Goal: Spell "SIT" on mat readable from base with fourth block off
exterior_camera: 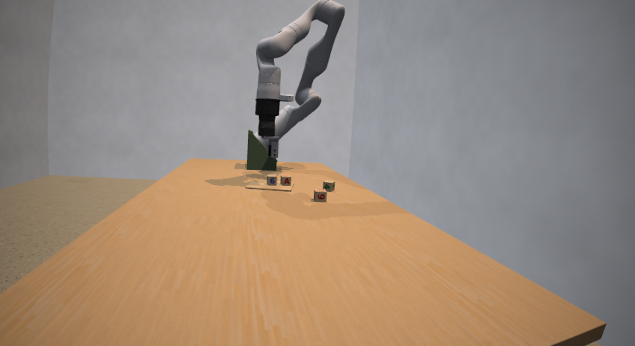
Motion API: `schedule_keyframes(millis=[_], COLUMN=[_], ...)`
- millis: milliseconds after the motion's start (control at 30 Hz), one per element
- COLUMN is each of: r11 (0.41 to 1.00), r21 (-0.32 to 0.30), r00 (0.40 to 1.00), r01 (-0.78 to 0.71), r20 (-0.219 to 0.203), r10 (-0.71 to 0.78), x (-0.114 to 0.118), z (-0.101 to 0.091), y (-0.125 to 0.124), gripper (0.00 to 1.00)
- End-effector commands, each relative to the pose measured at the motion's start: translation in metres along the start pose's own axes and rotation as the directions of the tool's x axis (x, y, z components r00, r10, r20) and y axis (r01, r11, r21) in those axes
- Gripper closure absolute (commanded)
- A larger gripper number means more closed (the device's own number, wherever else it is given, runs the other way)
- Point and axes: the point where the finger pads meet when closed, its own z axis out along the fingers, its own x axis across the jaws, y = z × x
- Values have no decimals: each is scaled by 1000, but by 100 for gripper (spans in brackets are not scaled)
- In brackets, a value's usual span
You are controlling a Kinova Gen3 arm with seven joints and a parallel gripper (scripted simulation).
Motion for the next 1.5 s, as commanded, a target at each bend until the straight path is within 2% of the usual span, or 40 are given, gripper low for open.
schedule_keyframes(millis=[0,433,933,1167,1467], r11=[1000,999,979,940,844], r21=[-3,-4,-12,-20,-32], r00=[1000,999,979,940,844], r01=[-8,-47,-202,-339,-535], r20=[0,3,10,13,10], r10=[8,47,202,340,536], x=[0,1,8,15,25], z=[-3,-2,-1,-1,0], y=[2,-1,-12,-22,-35], gripper=[0,0,0,0,0])
